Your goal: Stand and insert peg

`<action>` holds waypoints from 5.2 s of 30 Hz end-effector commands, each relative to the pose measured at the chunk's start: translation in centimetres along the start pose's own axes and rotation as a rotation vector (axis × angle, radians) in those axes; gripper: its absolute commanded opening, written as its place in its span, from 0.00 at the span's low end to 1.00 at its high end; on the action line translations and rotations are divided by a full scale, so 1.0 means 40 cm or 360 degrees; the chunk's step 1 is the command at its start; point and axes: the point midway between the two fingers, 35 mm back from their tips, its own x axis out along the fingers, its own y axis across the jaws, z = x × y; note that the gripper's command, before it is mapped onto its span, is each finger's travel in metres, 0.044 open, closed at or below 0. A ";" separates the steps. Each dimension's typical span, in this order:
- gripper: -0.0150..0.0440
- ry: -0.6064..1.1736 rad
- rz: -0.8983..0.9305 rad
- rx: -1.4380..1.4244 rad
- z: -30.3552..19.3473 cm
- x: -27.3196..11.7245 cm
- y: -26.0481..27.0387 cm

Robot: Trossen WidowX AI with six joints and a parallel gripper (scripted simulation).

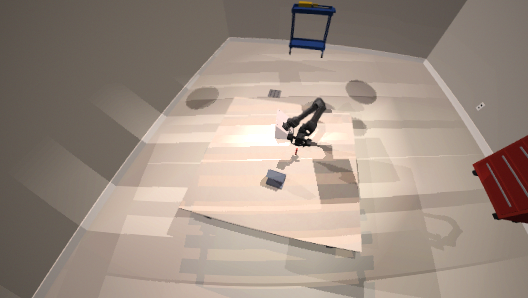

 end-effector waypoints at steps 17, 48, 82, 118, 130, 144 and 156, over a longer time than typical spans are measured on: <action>1.00 0.0036 0.0110 0.0113 0.014 0.041 0.010; 1.00 0.0034 0.0107 0.0115 0.017 0.150 0.017; 0.29 0.0023 0.0113 0.0103 0.016 0.192 0.024; 0.25 0.0027 0.0106 0.0119 0.035 -0.003 0.000; 0.25 -0.0072 0.0083 0.0160 0.064 0.014 -0.023; 0.25 -0.0195 0.0062 0.0212 0.098 0.032 -0.051; 0.25 -0.0304 0.0053 0.0257 0.126 0.045 -0.072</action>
